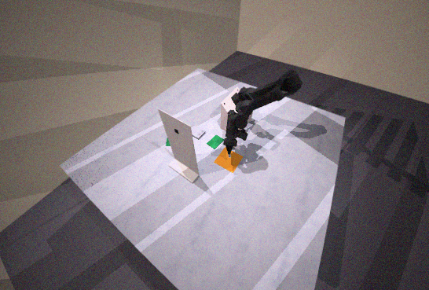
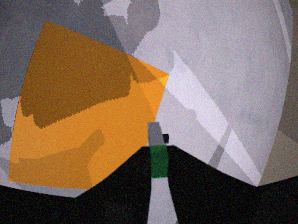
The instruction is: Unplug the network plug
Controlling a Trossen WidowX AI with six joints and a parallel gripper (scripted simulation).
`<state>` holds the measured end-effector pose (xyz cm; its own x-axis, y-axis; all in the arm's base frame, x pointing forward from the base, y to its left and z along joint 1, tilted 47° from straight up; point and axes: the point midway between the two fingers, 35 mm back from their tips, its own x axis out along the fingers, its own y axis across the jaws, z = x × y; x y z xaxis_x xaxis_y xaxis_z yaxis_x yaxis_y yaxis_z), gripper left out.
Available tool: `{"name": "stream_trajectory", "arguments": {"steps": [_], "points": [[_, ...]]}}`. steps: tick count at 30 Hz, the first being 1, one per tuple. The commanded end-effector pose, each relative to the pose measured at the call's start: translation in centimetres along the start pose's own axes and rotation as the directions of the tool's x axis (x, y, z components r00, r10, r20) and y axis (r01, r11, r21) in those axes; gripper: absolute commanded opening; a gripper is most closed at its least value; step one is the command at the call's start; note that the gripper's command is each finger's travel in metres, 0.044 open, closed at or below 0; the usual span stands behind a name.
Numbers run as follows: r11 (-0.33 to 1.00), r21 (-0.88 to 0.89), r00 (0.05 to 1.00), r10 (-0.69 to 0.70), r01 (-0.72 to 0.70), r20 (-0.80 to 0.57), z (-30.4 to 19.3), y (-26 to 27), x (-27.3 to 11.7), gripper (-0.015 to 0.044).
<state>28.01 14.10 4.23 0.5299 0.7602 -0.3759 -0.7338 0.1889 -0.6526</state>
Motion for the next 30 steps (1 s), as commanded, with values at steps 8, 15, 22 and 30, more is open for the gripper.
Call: {"name": "stream_trajectory", "arguments": {"steps": [8, 15, 22, 30], "points": [[1.000, 0.008, 1.000, 0.007, -0.006, -0.005, -0.1, 0.8, 0.8, 0.0000], [1.000, 0.008, 1.000, 0.007, -0.007, -0.005, -0.1, 1.1, 1.2, 0.0000], [1.000, 0.008, 1.000, 0.007, -0.007, -0.005, -0.1, 1.4, 1.7, 0.0000], [1.000, 0.008, 1.000, 0.006, -0.006, -0.004, -0.1, 1.8, 2.2, 0.0000]]}}
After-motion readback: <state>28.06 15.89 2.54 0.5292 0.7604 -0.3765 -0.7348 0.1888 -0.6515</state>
